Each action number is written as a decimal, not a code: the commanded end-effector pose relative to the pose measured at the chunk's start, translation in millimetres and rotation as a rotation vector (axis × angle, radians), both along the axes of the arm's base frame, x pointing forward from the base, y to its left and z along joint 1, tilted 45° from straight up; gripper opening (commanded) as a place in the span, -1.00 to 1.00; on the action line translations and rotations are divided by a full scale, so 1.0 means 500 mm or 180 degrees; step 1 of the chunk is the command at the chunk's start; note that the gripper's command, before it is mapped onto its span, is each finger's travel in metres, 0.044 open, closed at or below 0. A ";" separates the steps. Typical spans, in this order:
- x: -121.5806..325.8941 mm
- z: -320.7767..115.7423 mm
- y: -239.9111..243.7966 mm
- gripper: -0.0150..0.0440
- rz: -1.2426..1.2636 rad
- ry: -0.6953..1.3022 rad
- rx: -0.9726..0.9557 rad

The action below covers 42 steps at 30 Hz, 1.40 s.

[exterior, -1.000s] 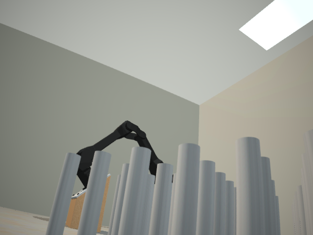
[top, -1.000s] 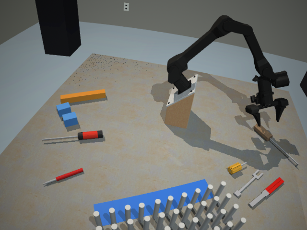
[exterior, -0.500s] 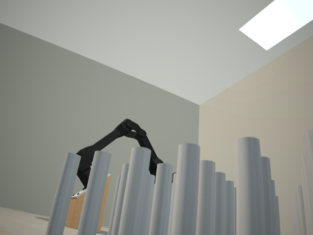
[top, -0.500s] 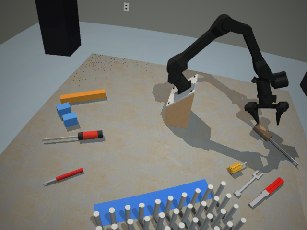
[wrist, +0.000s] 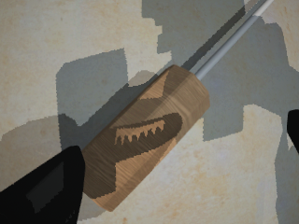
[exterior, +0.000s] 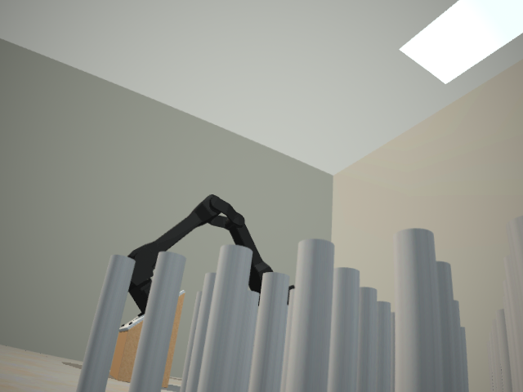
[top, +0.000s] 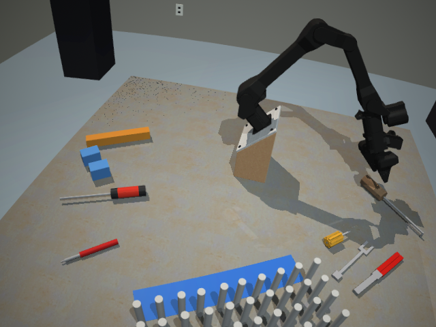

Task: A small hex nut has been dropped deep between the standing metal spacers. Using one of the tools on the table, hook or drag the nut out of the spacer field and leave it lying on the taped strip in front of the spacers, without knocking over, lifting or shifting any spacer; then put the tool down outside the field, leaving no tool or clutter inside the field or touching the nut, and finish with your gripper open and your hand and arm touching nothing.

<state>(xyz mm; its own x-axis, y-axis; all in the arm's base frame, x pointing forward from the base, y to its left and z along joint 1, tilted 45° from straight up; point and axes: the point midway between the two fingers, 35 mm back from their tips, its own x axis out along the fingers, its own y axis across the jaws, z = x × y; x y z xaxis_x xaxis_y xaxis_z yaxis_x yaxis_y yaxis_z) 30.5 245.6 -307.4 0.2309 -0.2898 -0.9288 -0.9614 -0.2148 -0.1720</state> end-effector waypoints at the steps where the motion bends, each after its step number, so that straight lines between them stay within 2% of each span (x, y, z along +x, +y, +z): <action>1: 0.000 0.018 0.017 1.00 -0.2697 -0.0538 0.0759; 6: 0.001 0.020 0.017 1.00 -0.3438 -0.0708 0.0910; 25: 0.001 0.020 0.017 1.00 -0.3453 -0.0712 0.0913; 31: 0.001 0.020 0.017 0.47 -0.3453 -0.0712 0.0913; 42: 0.000 0.018 0.016 0.46 -0.3453 -0.0711 0.0914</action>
